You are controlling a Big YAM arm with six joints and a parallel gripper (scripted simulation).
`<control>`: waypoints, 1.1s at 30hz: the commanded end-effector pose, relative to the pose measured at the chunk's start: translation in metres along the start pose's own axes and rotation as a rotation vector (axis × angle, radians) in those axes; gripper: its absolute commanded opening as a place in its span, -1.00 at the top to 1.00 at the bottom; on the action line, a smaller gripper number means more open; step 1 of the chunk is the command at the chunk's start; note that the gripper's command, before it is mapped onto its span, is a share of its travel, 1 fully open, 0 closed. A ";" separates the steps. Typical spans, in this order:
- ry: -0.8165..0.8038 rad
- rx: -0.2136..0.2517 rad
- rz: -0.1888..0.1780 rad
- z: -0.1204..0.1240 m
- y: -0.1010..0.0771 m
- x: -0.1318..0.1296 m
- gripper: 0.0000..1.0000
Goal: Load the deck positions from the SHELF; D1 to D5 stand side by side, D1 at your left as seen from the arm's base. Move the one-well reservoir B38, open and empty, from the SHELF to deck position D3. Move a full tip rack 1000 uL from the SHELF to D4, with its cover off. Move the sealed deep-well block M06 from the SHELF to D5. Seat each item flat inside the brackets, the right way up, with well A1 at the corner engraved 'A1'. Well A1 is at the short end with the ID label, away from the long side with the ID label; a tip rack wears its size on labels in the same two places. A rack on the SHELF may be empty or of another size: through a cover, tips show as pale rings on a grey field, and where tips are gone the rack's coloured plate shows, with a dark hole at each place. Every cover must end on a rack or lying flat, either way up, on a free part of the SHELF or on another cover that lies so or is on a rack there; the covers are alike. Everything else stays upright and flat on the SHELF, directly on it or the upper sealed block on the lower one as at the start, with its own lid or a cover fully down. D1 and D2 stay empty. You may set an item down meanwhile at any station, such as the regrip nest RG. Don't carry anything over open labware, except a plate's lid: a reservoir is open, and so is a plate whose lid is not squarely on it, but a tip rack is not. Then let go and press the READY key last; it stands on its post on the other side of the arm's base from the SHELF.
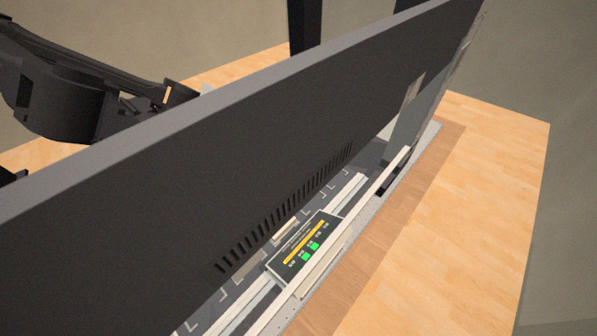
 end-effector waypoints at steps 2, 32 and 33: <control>0.114 -0.026 -0.026 -0.012 -0.010 0.004 -1.00; 0.630 -0.014 -0.017 0.048 0.012 -0.058 -1.00; 0.650 -0.014 -0.017 0.048 0.012 -0.058 -1.00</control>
Point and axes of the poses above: the point where the finger pads meet when closed, its own y axis out along the fingers, its own x axis across the jaws, z = x × y, the point moved 3 cm from there along -y, back along the fingers, and after that the axes turned 5 degrees about y, right-handed, at the moved point
